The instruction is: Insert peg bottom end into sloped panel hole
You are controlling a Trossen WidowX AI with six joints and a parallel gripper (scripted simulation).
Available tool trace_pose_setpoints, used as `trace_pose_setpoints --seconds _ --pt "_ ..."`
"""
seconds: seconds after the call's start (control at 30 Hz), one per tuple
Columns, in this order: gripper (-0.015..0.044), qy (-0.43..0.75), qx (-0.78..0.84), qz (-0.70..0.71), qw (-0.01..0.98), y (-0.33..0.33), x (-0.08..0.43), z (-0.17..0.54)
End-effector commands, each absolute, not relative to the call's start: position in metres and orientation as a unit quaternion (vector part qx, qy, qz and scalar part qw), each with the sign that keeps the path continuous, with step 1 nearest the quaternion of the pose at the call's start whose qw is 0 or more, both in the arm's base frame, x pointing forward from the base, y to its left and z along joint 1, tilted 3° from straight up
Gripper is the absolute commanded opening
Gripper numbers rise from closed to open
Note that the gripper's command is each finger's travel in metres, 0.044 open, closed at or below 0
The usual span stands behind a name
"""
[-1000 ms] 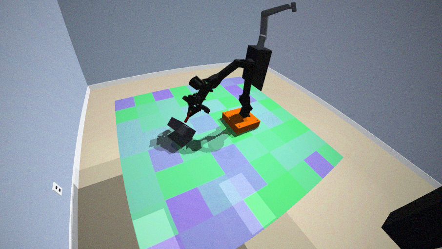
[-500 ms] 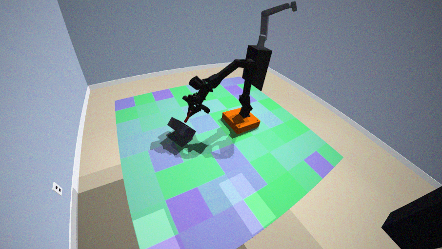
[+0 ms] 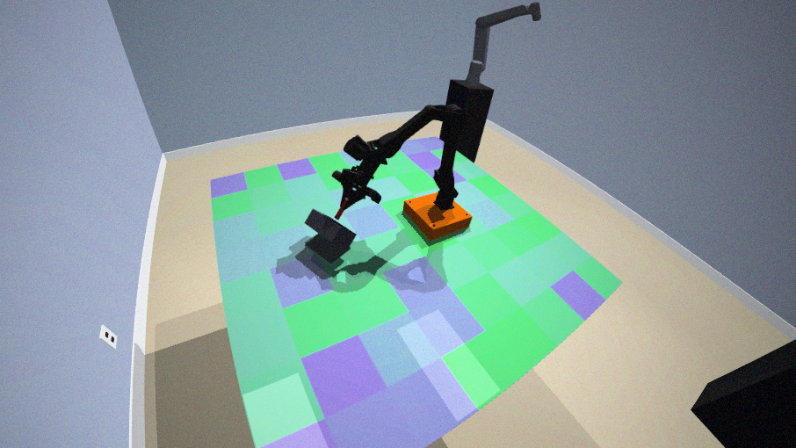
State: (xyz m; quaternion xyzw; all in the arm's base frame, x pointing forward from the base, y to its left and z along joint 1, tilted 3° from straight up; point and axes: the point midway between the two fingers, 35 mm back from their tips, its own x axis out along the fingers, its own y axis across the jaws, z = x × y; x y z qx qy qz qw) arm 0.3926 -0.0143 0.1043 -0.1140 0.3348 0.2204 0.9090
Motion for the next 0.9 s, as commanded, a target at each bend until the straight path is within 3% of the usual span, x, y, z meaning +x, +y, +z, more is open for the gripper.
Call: trace_pose_setpoints --seconds 0.0,0.87 --pt "0.0000 0.336 -0.113 0.222 0.908 -0.0136 0.3921 0.1013" --pt "0.0000 0.336 -0.113 0.222 0.908 -0.0124 0.3981 0.0973"
